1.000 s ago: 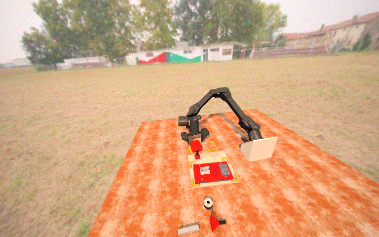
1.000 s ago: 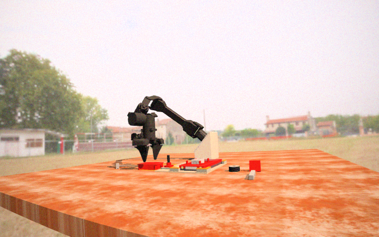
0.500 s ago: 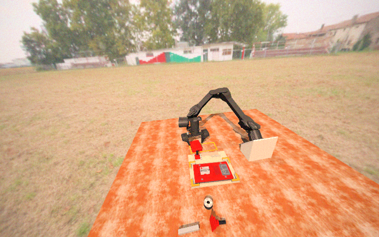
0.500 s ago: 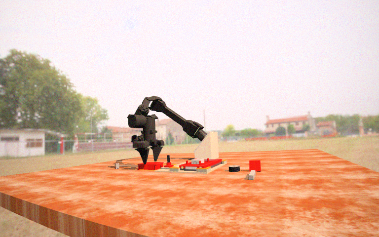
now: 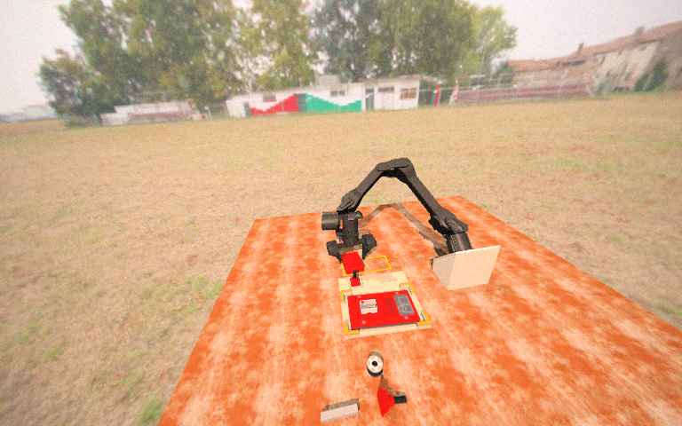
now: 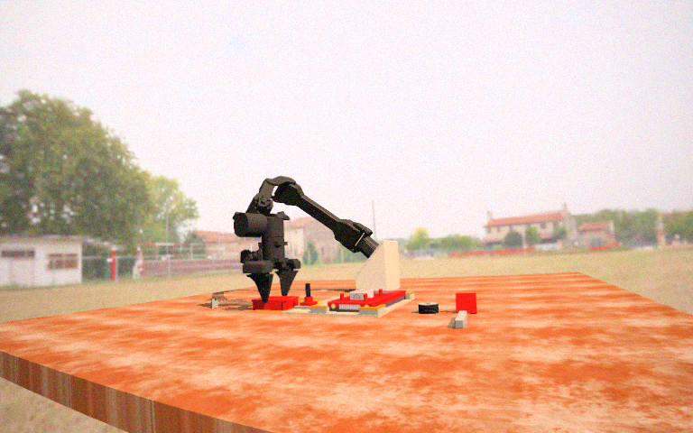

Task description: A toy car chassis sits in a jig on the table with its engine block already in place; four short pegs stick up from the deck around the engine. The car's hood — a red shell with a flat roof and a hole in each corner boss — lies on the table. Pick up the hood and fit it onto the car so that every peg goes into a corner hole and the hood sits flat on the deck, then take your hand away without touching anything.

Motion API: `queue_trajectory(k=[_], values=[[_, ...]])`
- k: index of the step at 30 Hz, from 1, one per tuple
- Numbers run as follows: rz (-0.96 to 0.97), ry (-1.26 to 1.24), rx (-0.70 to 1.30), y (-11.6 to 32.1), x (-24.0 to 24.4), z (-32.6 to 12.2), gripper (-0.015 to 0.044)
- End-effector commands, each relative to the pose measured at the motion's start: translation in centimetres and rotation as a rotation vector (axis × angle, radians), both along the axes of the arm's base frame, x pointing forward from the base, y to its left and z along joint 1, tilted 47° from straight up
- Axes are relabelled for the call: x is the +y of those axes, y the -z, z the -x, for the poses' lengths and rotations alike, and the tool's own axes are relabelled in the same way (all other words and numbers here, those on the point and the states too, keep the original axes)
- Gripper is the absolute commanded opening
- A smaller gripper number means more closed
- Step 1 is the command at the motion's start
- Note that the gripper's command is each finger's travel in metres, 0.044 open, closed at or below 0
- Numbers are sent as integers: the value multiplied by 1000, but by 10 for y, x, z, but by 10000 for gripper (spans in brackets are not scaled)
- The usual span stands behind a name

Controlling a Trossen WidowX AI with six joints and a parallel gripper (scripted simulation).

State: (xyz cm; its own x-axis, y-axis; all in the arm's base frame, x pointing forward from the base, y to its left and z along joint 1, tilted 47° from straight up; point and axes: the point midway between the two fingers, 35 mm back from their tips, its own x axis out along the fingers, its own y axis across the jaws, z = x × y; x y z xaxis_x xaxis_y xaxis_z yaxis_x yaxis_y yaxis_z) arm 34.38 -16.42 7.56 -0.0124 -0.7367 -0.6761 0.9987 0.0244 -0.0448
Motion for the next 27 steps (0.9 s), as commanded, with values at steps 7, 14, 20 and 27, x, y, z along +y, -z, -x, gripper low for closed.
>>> queue_trajectory(k=[7, 14, 20, 27], values=[[-3, -2, 3, 4, -3, 0, 440], [-3, -2, 3, 7, -6, 0, 440], [1, 0, 0, 6, -7, 0, 387], [1, 0, 0, 6, -7, 0, 302]])
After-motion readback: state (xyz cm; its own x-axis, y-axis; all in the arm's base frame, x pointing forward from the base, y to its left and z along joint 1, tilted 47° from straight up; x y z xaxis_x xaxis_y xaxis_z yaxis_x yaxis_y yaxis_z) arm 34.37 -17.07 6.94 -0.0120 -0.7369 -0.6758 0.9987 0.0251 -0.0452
